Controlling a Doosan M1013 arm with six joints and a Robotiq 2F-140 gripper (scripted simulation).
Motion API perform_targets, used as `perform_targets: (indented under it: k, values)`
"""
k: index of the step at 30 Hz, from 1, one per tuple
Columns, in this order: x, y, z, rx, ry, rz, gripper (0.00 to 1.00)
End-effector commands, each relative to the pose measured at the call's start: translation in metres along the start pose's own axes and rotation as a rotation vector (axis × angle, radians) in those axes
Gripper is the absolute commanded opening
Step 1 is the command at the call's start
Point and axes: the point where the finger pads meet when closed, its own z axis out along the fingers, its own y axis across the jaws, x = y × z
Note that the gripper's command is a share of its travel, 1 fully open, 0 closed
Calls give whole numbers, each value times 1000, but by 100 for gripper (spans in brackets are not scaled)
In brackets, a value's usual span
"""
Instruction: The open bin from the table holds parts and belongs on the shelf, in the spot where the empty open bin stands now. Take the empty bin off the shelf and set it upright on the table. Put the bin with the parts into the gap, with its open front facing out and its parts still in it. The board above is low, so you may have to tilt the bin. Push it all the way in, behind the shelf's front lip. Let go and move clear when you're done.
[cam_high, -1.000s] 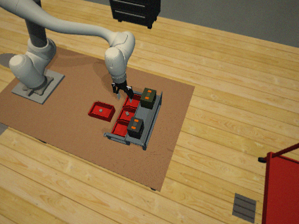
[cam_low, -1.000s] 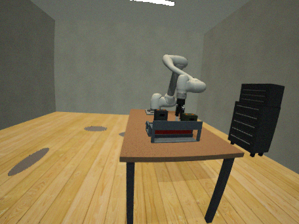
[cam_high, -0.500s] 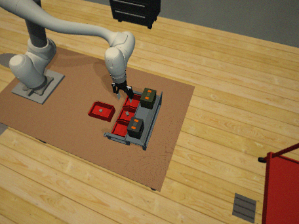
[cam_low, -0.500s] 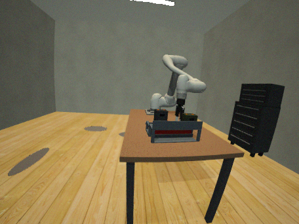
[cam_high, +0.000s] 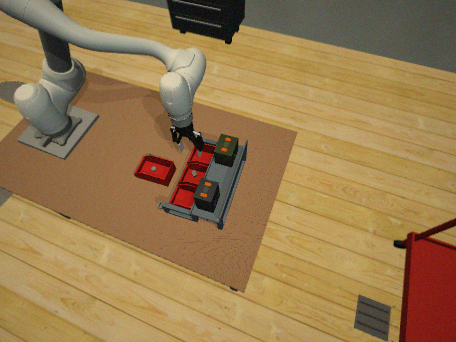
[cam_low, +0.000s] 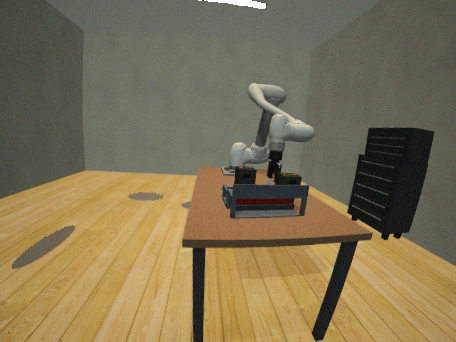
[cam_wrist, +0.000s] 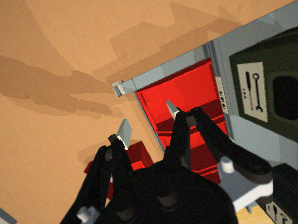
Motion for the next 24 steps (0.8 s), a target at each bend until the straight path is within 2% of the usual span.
perform_targets:
  k: [1, 24]
  values:
    - [0, -1, 4, 1, -4, -3, 62]
    - [0, -1, 17, 1, -4, -3, 62]
